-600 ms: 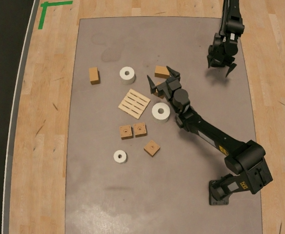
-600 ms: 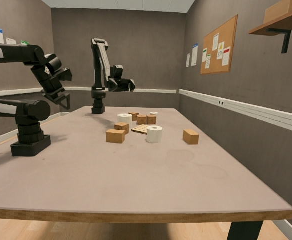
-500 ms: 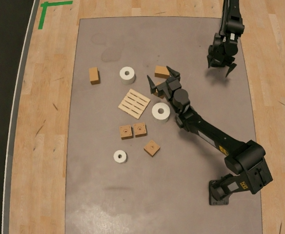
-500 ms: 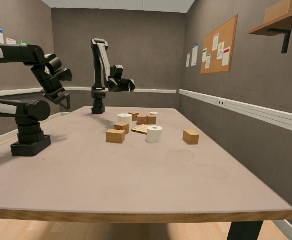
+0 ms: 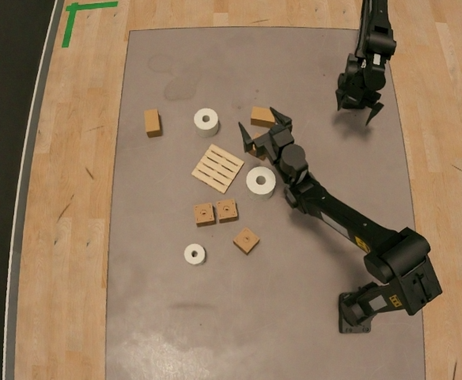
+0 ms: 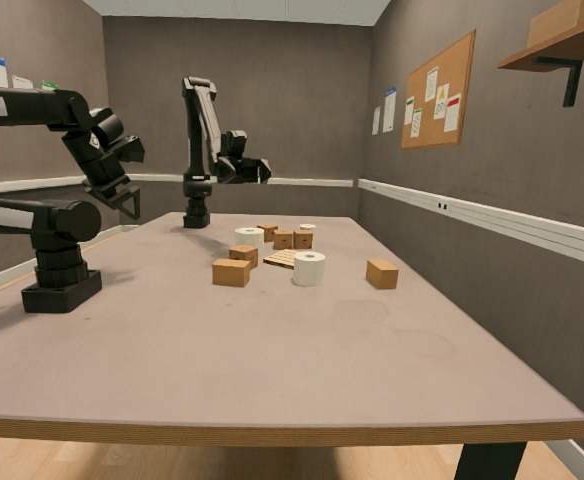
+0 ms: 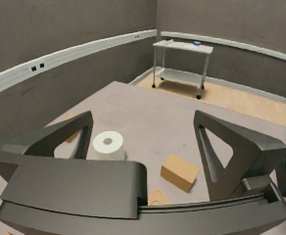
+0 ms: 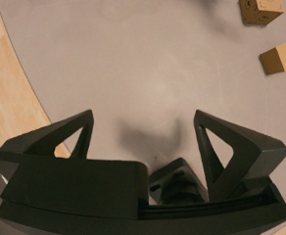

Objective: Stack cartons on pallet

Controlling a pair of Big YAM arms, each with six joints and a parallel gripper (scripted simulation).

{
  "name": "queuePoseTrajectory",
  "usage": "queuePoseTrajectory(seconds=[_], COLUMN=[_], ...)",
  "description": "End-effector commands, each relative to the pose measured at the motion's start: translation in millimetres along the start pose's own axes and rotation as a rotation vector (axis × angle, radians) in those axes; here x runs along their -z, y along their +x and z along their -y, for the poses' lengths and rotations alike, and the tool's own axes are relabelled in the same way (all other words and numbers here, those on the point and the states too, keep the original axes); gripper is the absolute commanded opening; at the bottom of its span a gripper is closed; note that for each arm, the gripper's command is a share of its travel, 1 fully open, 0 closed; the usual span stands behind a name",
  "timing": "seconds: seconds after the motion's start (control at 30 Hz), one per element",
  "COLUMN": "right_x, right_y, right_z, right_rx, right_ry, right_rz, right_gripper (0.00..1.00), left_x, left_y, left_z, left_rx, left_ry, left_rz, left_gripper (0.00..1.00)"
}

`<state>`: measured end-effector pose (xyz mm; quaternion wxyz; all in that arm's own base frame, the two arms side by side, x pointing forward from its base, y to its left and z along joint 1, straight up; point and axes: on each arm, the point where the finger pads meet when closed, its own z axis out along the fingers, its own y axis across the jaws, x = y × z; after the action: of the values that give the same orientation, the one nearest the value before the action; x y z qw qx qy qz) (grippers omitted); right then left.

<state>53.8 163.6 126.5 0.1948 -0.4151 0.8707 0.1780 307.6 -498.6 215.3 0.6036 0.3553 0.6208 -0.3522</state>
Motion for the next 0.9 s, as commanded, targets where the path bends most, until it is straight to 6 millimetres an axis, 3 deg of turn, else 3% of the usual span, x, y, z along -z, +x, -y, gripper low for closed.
queuePoseTrajectory(seconds=[0.0, 0.2, 0.43, 0.5, 0.67, 0.7, 0.87], right_x=[3.6, 23.8, 47.9, 47.9, 66.3, 70.4, 92.8], right_y=[-4.0, -23.4, -59.3, -59.3, -87.0, -93.5, -123.1], right_z=[0.1, 11.4, 34.8, 34.8, 55.1, 59.7, 92.5], right_rx=[0.009, 0.064, 0.144, 0.144, 0.127, 0.121, 0.045], right_ry=[0.0, 0.026, 0.081, 0.081, 0.125, 0.134, 0.207], right_rz=[0.01, 0.072, 0.158, 0.158, 0.229, 0.246, 0.331], right_gripper=[1.0, 1.0, 1.0, 1.0, 1.0, 1.0, 1.0], left_x=[2.6, 35.5, 100.5, 100.5, 138.8, 139.7, 170.4], left_y=[-3.5, 12.6, 22.0, 22.0, 32.3, 21.7, 28.6], left_z=[-1.0, -23.8, -70.9, -70.9, -95.9, -102.3, -119.9], left_rx=[0.007, 0.055, 0.109, 0.109, 0.112, 0.114, 0.14], left_ry=[-0.002, -0.062, -0.192, -0.192, -0.255, -0.268, -0.317], left_rz=[-0.004, -0.132, -0.38, -0.38, -0.52, -0.523, -0.625], left_gripper=[1.0, 1.0, 1.0, 1.0, 1.0, 1.0, 1.0])
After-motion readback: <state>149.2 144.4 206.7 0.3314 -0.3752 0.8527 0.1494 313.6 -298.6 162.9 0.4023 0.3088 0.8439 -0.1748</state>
